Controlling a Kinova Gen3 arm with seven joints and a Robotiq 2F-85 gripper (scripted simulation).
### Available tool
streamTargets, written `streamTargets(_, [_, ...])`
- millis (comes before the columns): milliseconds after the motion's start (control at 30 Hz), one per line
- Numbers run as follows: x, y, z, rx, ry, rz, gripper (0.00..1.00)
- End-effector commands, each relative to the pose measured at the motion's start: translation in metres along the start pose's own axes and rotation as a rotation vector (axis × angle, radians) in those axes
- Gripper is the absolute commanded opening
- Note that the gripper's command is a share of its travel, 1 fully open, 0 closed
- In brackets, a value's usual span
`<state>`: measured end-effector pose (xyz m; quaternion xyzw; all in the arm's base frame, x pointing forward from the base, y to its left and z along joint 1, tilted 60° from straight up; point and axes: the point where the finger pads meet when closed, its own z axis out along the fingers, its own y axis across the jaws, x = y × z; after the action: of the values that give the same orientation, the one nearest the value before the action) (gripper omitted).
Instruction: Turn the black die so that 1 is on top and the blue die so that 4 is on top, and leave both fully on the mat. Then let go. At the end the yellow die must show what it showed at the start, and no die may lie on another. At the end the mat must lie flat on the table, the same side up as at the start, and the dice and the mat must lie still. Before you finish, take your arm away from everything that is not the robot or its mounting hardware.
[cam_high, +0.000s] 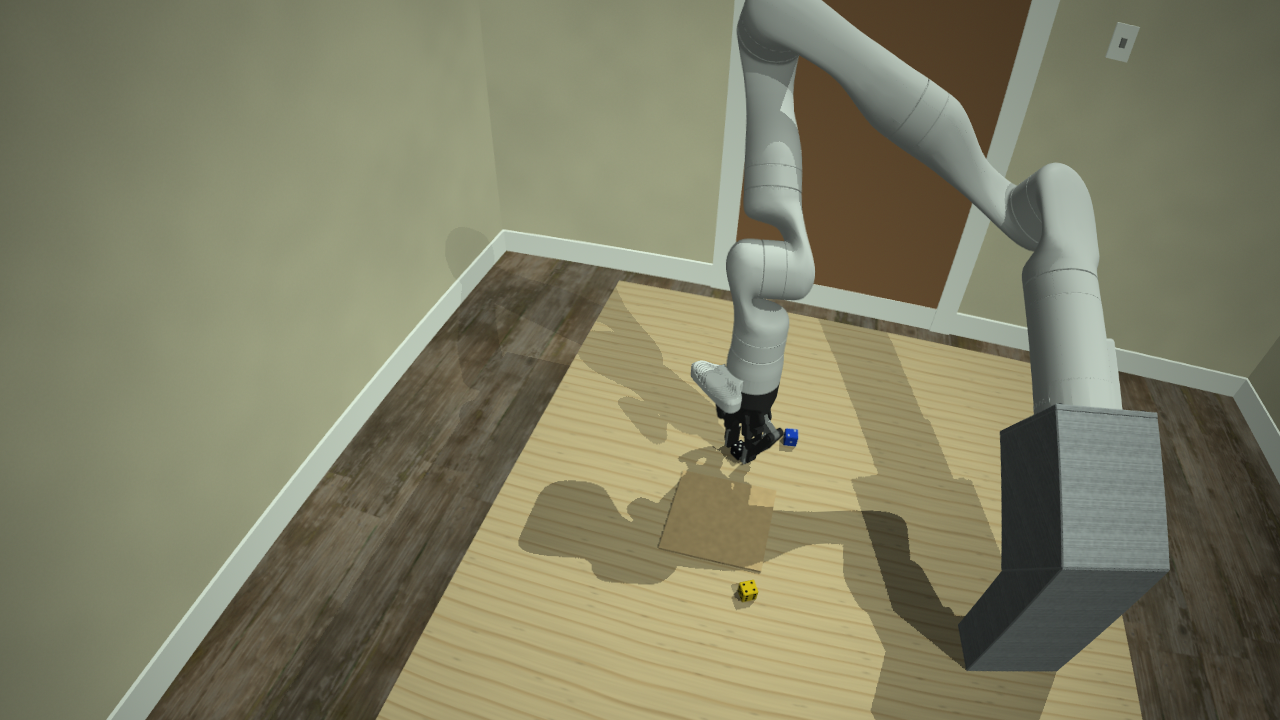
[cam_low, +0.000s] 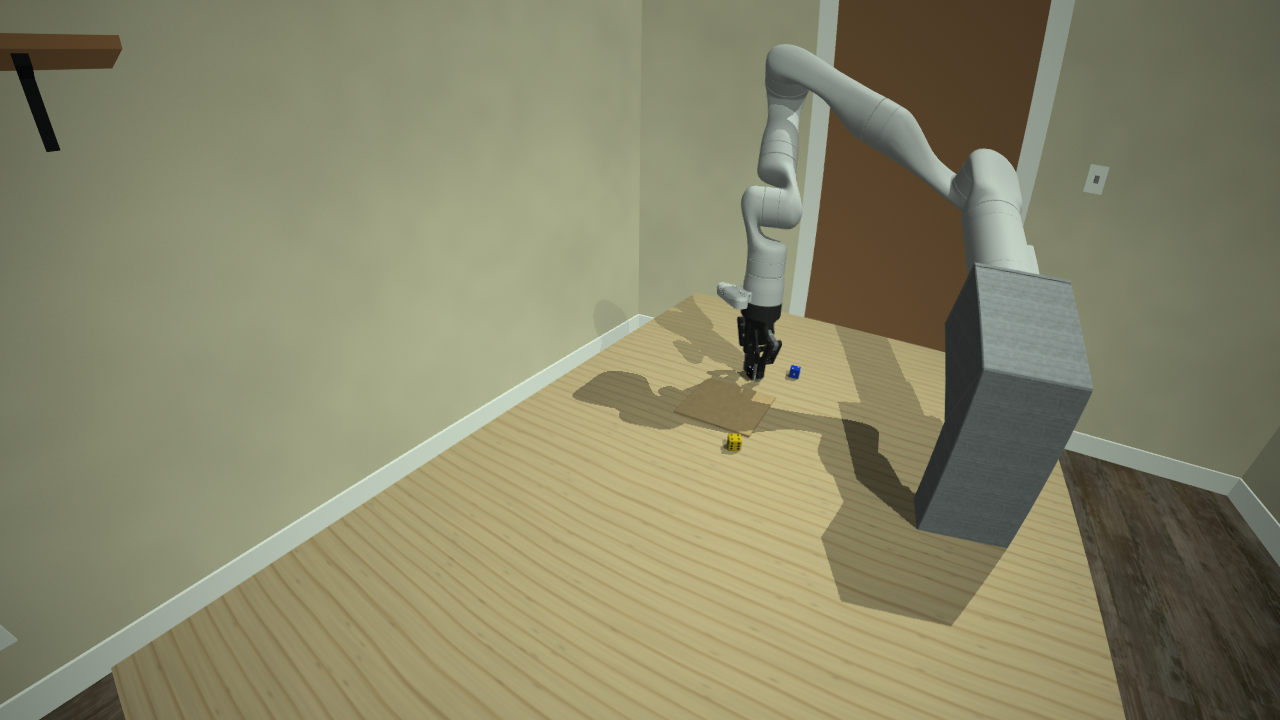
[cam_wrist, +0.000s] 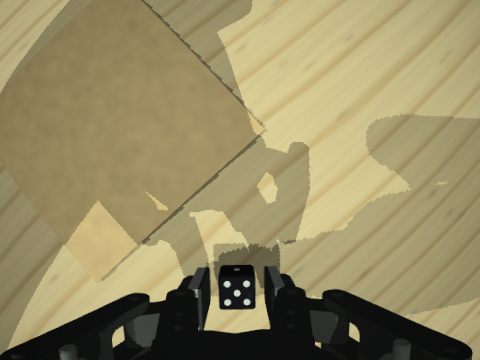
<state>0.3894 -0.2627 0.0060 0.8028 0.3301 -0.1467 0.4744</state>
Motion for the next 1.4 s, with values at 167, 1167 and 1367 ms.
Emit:
streamTargets(167, [0.0006,0.0002,-0.0006,-0.001,0.001,0.000,0.35])
streamTargets(1167, [0.0006,0.0002,-0.0006,-0.001,0.001,0.000,0.15])
streamTargets(1367, [0.0006,0.0002,-0.0006,-0.001,0.001,0.000,0.15])
